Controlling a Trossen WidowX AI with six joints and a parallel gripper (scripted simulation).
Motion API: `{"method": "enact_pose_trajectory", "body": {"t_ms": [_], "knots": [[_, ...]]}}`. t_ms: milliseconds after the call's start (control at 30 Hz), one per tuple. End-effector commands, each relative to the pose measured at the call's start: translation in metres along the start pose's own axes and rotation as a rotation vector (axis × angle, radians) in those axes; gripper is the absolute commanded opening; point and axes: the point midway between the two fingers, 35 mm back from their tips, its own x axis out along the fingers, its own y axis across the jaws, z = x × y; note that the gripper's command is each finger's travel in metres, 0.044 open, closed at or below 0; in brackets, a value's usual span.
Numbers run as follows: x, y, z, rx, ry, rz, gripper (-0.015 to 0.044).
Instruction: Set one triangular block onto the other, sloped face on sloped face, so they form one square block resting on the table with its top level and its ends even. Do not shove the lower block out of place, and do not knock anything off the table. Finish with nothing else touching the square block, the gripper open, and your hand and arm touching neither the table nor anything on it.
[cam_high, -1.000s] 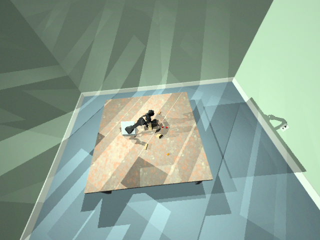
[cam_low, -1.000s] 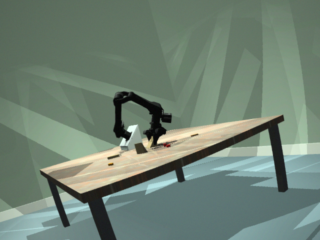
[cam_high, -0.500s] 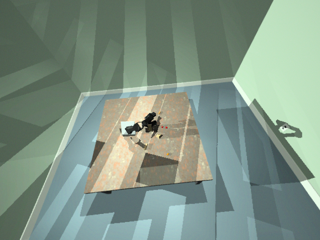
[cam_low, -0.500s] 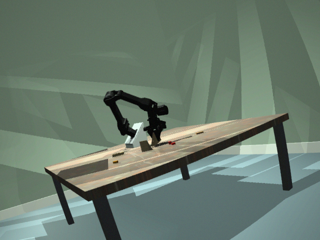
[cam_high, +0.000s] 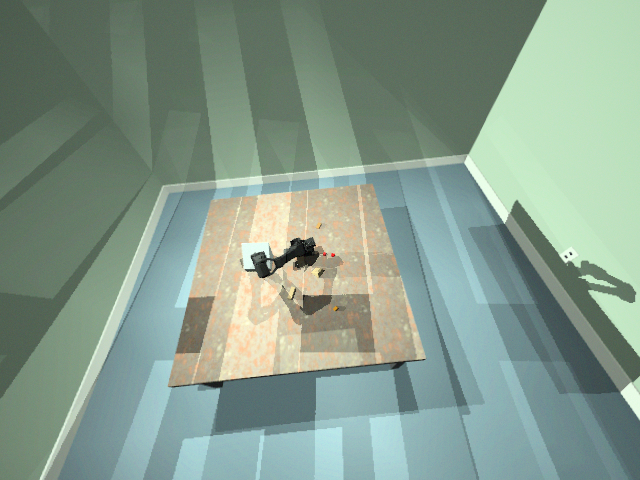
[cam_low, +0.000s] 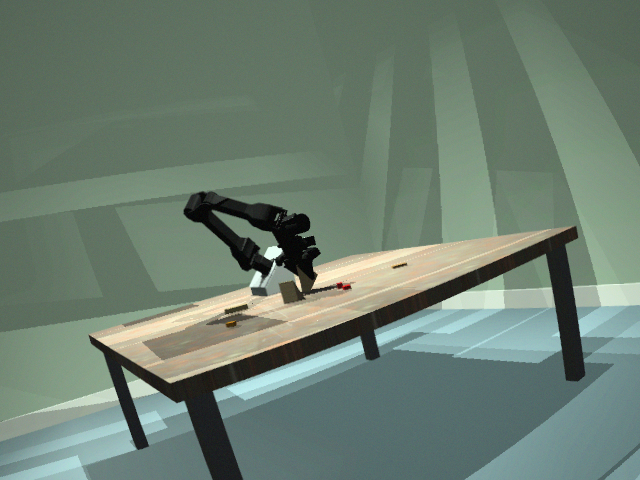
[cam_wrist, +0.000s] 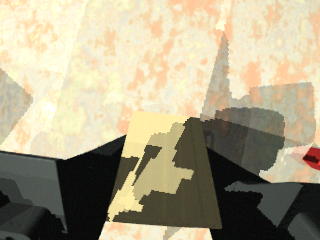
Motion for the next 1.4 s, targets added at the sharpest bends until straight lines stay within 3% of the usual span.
{"method": "enact_pose_trajectory", "body": {"t_ms": [0,600,633,1167,1367], "knots": [[-0.006,0.0,-0.008,-0.003,-0.127,-0.013,0.0],[-0.011,0.001,-0.041,-0.009,-0.587,-0.011,0.0],[-0.008,0.002,-0.033,-0.008,-0.496,0.005,0.0026],[-0.008,0.002,-0.033,-0.008,-0.496,0.005,0.044],[-0.008,0.002,-0.033,-0.008,-0.496,0.005,0.044]]}}
